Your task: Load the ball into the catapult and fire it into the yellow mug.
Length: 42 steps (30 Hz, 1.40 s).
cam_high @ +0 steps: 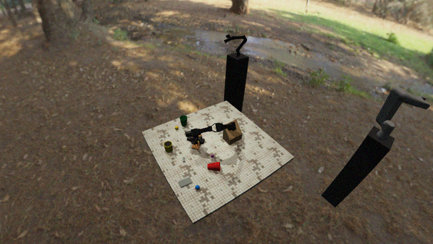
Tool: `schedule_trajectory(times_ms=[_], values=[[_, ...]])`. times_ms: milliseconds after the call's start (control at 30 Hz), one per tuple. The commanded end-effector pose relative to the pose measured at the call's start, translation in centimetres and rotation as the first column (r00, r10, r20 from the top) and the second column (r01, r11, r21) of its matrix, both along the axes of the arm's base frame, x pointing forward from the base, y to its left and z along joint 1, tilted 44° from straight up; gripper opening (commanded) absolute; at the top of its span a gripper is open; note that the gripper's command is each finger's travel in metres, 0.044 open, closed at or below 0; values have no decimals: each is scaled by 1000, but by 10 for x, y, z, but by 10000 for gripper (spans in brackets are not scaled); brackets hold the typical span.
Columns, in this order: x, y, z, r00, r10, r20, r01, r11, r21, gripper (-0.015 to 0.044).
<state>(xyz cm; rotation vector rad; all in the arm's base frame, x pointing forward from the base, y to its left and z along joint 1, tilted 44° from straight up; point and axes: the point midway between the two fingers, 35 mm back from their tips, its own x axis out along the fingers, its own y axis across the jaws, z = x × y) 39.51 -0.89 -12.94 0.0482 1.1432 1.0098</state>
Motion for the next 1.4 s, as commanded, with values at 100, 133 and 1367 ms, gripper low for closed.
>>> schedule_trajectory(times_ms=[100,133,1367], values=[[0,-1,1,1000,-2,2,2,1000,0,230],[0,-1,1,1000,-2,2,2,1000,0,204],[2,-40,31,809,-424,-407,436,897,-68,0]])
